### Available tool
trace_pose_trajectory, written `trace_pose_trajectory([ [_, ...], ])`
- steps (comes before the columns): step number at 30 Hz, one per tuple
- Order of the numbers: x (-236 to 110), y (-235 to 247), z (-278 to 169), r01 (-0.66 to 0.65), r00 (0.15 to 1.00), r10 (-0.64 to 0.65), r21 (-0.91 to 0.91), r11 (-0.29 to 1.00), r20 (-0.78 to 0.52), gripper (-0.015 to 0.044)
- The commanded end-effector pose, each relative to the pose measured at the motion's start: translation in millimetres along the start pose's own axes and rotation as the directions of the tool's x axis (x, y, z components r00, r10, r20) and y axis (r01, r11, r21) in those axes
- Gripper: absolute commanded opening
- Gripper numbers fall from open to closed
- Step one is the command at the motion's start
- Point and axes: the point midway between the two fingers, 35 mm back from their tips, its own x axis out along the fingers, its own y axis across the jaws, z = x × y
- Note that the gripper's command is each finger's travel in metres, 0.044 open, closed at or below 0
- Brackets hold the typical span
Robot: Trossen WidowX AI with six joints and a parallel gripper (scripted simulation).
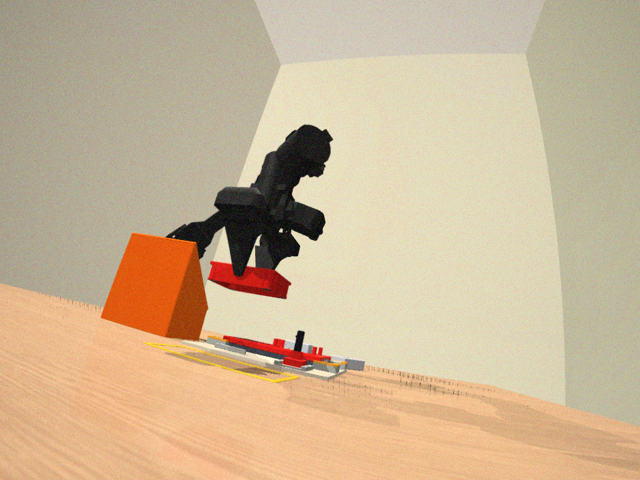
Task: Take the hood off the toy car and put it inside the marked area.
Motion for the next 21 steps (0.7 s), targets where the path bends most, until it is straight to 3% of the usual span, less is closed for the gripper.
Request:
trace_pose_trajectory([
  [1,2,-12,-6,-0.001,1.000,0.001,-0.012,1.000,-0.009,0.0000],
  [21,14,-12,-5,-0.001,1.000,0.001,-0.012,1.000,-0.008,0.0000],
])
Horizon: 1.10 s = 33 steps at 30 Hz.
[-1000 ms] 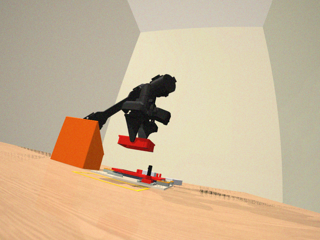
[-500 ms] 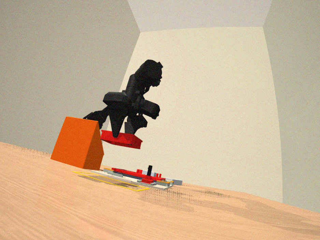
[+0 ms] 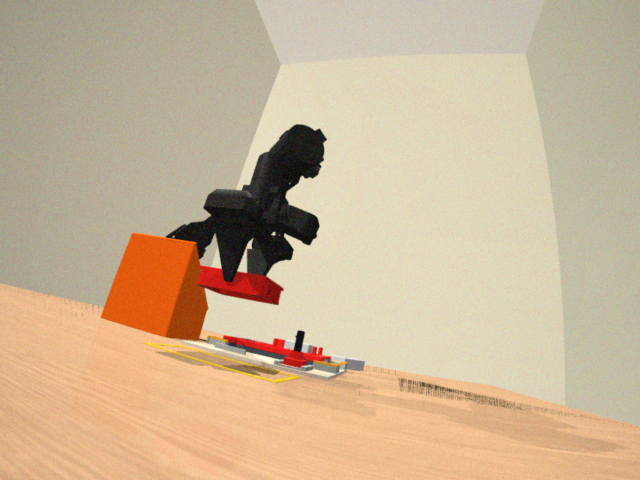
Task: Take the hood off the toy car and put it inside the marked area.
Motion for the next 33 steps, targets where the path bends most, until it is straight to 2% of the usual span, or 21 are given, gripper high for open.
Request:
trace_pose_trajectory([
  [1,4,0,0,-0.001,1.000,0.001,0.004,1.000,0.000,0.0000],
  [33,27,0,1,-0.001,1.000,0.001,0.004,1.000,0.000,0.0000],
])
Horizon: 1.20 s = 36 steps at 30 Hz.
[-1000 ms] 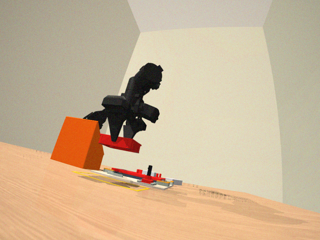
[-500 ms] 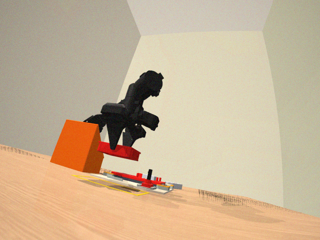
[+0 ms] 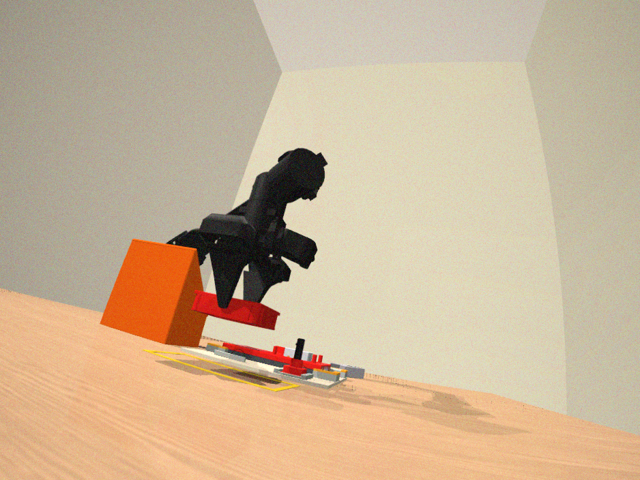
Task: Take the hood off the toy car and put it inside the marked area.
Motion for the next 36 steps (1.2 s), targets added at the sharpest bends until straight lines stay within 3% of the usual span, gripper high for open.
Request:
trace_pose_trajectory([
  [1,4,1,0,-0.005,1.000,0.005,0.004,1.000,0.003,0.0000],
  [36,30,2,-1,-0.007,1.000,0.007,0.004,1.000,0.003,0.0000],
])
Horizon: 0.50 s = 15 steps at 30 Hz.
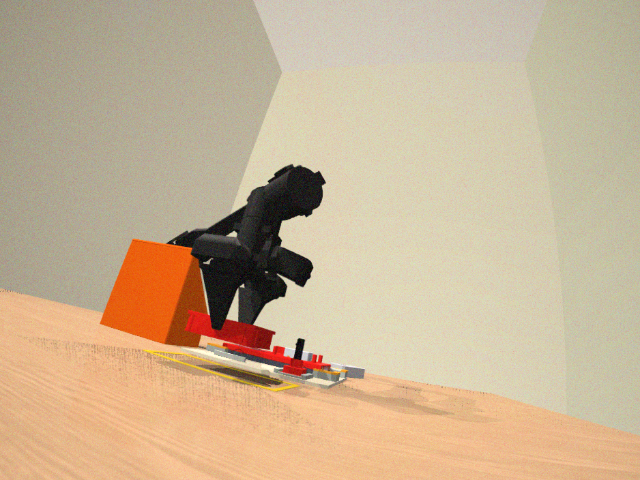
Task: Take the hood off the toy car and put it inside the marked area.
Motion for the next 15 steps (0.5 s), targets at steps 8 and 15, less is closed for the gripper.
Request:
trace_pose_trajectory([
  [8,9,1,0,-0.006,1.000,0.006,0.004,1.000,0.003,0.0000],
  [15,14,2,-1,-0.007,1.000,0.007,0.004,1.000,0.003,0.0000],
])
